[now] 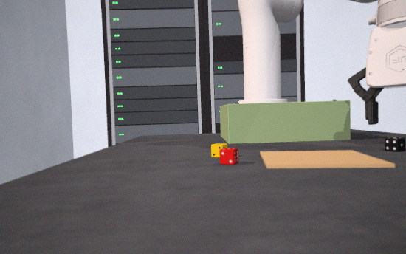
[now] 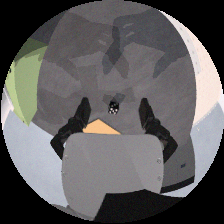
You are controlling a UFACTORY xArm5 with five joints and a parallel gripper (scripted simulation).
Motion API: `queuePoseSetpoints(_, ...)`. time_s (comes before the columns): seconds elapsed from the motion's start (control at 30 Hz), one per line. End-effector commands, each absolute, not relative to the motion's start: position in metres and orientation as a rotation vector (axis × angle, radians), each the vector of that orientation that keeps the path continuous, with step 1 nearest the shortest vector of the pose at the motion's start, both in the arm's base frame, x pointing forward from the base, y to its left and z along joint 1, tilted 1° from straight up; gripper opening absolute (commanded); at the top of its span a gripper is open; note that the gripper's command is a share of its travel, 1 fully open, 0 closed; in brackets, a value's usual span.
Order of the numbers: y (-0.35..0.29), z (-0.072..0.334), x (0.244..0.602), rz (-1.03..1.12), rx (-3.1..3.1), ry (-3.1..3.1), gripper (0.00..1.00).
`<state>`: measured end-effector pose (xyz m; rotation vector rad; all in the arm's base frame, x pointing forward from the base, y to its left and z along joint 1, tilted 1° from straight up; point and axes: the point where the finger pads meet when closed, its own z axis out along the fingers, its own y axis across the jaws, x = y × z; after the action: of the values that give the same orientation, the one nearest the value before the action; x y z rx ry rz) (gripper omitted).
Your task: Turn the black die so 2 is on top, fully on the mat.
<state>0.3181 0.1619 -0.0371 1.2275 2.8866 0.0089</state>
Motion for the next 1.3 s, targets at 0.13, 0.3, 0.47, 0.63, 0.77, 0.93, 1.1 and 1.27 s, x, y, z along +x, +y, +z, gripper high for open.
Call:
queuePoseSetpoints(0.13, 0.162, -0.036, 0.319, 0.012, 1.227, 2.885, 1.0)
queuePoseSetpoints(0.3, 0.162, -0.033, 0.319, 0.012, 1.227, 2.885, 1.0)
queuePoseSetpoints(0.47, 0.162, -0.008, 0.319, 0.012, 1.227, 2.885, 1.0)
queuePoseSetpoints(0.63, 0.162, 0.034, 0.318, 0.012, 1.227, 2.885, 1.0)
queuePoseSetpoints(0.77, 0.162, 0.061, 0.318, 0.012, 1.227, 2.885, 1.0)
queuePoseSetpoints(0.93, 0.162, 0.071, 0.318, 0.012, 1.227, 2.885, 1.0)
queuePoseSetpoints(1.1, 0.162, 0.073, 0.318, 0.012, 1.227, 2.885, 1.0)
queuePoseSetpoints(1.27, 0.162, 0.072, 0.318, 0.012, 1.232, 2.883, 1.0)
